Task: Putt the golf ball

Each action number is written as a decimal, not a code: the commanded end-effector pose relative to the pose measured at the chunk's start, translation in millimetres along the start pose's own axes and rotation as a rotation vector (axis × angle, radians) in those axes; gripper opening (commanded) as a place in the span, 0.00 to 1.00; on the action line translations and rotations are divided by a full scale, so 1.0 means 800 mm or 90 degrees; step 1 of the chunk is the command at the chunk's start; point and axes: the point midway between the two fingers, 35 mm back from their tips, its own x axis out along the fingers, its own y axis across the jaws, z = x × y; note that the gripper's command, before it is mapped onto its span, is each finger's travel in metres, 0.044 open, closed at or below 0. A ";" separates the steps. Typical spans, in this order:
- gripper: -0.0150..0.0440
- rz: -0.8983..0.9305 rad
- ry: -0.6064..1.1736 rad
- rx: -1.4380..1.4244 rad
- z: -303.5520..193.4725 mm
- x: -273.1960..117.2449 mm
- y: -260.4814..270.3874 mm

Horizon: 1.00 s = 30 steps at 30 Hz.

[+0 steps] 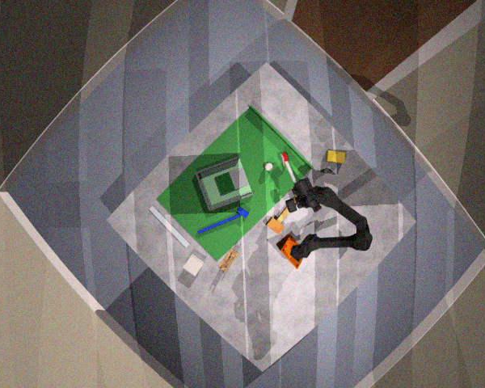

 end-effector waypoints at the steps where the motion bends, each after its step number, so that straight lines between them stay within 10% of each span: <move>1: 0.25 0.000 0.000 0.000 0.000 0.000 0.000; 16: 0.25 0.005 -0.004 0.000 0.000 -0.002 0.168; 30: 0.25 0.007 -0.003 0.000 0.000 -0.054 0.171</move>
